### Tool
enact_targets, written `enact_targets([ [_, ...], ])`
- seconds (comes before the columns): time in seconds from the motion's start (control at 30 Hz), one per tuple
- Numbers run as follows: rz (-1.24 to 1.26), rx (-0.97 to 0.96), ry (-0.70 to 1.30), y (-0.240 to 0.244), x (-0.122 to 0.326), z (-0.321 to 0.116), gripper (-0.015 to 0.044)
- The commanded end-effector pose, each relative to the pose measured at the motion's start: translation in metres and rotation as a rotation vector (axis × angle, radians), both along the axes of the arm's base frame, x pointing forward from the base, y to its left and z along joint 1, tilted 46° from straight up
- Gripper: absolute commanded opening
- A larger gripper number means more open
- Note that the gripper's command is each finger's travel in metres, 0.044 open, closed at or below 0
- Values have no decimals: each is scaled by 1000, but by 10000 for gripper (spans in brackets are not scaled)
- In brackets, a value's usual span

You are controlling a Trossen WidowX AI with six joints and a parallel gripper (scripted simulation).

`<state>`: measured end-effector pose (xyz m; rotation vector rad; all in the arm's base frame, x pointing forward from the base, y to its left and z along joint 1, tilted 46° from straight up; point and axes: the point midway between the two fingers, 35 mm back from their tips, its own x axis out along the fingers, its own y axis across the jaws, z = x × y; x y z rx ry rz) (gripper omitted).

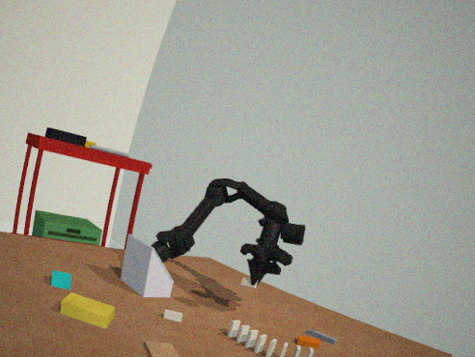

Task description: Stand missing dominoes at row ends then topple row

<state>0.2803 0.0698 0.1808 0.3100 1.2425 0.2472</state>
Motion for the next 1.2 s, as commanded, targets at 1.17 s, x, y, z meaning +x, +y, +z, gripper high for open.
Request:
enact_targets([
  [1.17,-467,-82,-805,31,7,19,23],
])
